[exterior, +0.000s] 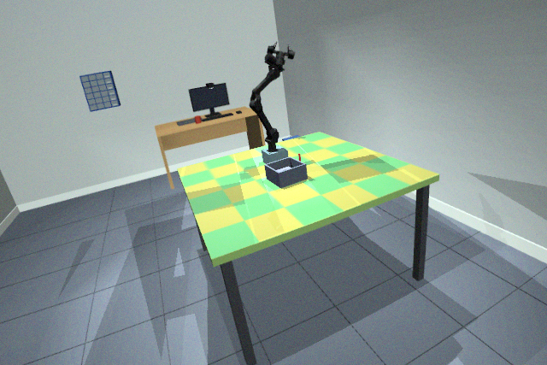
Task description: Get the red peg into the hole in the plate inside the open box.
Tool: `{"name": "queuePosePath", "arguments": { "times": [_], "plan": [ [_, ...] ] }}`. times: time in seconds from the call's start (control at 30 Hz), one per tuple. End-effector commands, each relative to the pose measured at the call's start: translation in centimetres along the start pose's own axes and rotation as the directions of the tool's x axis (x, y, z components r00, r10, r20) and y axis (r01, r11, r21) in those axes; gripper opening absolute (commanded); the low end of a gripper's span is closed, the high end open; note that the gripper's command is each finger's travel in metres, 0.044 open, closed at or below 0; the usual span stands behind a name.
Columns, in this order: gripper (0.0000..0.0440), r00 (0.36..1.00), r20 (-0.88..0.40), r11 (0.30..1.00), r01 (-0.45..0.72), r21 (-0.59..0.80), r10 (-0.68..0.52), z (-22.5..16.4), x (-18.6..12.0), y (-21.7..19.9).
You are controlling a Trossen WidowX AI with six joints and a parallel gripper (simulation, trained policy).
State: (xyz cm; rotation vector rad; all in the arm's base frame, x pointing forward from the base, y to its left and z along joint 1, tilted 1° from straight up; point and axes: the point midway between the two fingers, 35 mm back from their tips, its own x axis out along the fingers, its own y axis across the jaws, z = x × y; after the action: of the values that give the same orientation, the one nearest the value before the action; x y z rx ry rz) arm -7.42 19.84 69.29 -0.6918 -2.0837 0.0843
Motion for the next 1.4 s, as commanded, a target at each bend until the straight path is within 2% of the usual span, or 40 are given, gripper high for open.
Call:
{"name": "queuePosePath", "arguments": {
  "times": [0.0,0.03,0.33,0.73,1.03,1.37],
  "plan": [
    [0.0425,1.0,-0.015,1.0,-0.015,0.015,0.016,-0.3,-0.2,0.3],
    [0.044,0.999,-0.023,0.998,-0.039,0.039,0.04,-0.5,-0.4,0.9],
    [0.044,0.965,-0.046,0.934,-0.237,0.266,0.258,-0.9,-2.4,6.7],
    [0.044,0.845,-0.094,0.735,-0.396,0.55,0.526,-2.1,-6.8,13.6],
    [0.044,0.707,-0.139,0.551,-0.397,0.734,0.694,-3.2,-11.2,17.8],
    [0.044,0.515,-0.186,0.369,-0.278,0.887,0.837,-4.4,-17.0,21.5]
  ]
}}
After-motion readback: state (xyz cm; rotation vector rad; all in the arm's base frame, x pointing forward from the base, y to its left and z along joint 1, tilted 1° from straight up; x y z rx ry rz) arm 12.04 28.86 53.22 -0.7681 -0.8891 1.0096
